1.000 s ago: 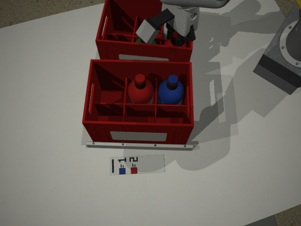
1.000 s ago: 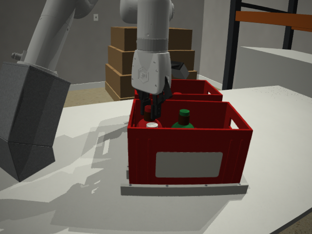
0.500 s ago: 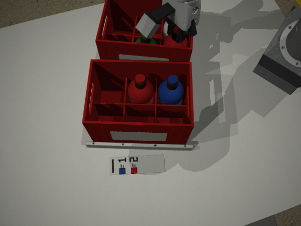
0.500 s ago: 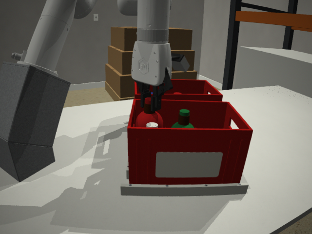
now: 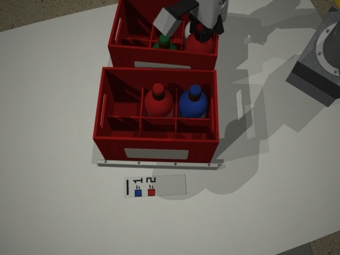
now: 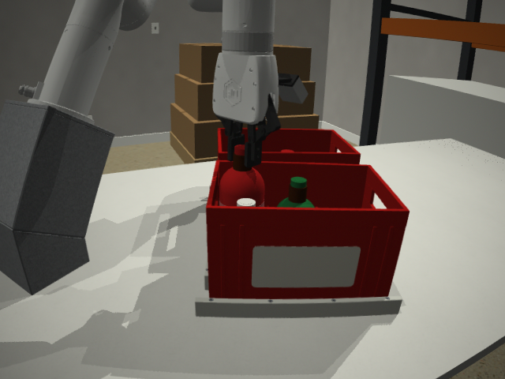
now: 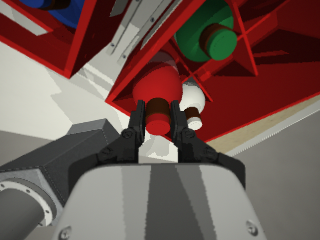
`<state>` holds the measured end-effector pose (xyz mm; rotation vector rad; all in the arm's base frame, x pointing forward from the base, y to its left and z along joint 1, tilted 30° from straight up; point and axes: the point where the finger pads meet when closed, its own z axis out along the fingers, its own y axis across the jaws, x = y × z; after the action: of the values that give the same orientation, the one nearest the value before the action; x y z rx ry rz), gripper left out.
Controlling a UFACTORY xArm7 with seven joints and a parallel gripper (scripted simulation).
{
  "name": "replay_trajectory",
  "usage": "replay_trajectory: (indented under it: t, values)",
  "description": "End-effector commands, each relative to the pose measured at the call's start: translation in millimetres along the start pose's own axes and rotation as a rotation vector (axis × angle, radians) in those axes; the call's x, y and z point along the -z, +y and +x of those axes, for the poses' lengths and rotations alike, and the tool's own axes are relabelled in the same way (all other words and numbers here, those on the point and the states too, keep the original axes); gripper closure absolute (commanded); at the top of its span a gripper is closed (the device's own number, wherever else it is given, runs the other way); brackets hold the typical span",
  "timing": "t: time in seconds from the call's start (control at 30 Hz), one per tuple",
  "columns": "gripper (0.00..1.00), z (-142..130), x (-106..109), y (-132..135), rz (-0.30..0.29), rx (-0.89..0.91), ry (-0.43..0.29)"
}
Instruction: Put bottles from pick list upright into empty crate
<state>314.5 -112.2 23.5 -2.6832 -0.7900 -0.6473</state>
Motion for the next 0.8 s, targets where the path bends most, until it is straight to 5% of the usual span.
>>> replay_trajectory:
  t: [0.0,0.77]
  values:
    - [1.0,0.4,7.9,1.6,-0.003,0.0,0.001]
    - [1.0,0.5,43.0,1.6,-0.004,0.0,0.001]
